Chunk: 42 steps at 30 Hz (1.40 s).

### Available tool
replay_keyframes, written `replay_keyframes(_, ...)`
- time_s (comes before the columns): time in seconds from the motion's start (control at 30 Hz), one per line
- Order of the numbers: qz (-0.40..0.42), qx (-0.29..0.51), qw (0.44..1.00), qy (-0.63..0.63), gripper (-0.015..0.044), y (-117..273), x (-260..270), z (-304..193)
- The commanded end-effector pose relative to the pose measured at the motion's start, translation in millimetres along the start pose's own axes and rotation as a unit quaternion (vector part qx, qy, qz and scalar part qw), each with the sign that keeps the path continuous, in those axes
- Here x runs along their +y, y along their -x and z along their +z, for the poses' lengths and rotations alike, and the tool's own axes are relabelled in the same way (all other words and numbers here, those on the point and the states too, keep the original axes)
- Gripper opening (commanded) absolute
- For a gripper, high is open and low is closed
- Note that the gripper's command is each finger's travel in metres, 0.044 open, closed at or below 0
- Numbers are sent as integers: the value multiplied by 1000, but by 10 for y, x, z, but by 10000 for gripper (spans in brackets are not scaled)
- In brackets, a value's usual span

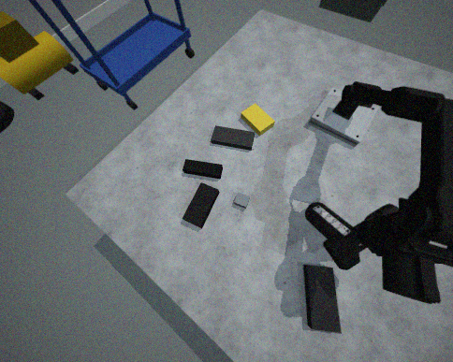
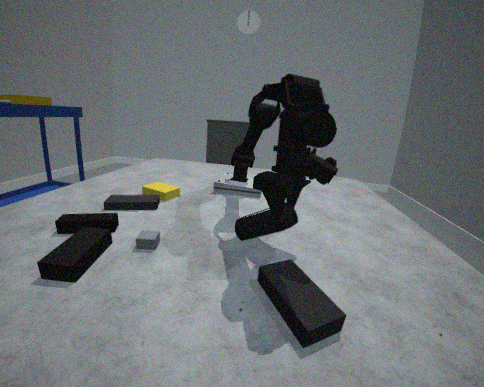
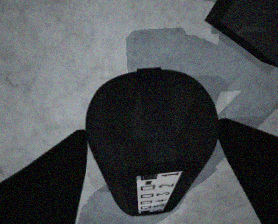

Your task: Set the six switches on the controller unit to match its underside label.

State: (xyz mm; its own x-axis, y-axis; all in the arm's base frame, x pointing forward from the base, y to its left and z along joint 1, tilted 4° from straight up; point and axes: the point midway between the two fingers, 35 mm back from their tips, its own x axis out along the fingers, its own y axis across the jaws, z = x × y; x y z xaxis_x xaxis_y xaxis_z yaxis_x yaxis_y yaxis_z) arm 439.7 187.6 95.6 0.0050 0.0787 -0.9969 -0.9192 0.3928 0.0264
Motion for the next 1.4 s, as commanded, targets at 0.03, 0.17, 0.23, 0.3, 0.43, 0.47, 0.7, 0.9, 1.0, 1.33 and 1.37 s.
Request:
replay_keyframes(0.03, 2, 5, 1000, 0, 336, 30, -12, -61)
replay_keyframes(0.17, 4, 6, 1000, 0, 336, 51, -14, -85)
replay_keyframes(0.23, 4, 7, 1000, 0, 336, 61, -14, -96)
replay_keyframes(0.3, 4, 8, 1000, 2, 336, 69, -14, -106)
replay_keyframes(0.43, 3, 9, 1000, 3, 336, 89, -14, -132)
replay_keyframes(0.47, 3, 10, 1000, 4, 336, 95, -14, -140)
replay_keyframes(0.7, 3, 10, 1000, 4, 336, 125, -15, -183)
replay_keyframes(0.9, 3, 10, 1000, 4, 336, 172, -8, -196)
replay_keyframes(1.0, 3, 10, 1000, 4, 336, 188, -7, -212)
replay_keyframes(1.33, 3, 10, 1000, 4, 336, 233, -8, -280)
replay_keyframes(1.37, 3, 10, 1000, 4, 336, 237, -8, -287)
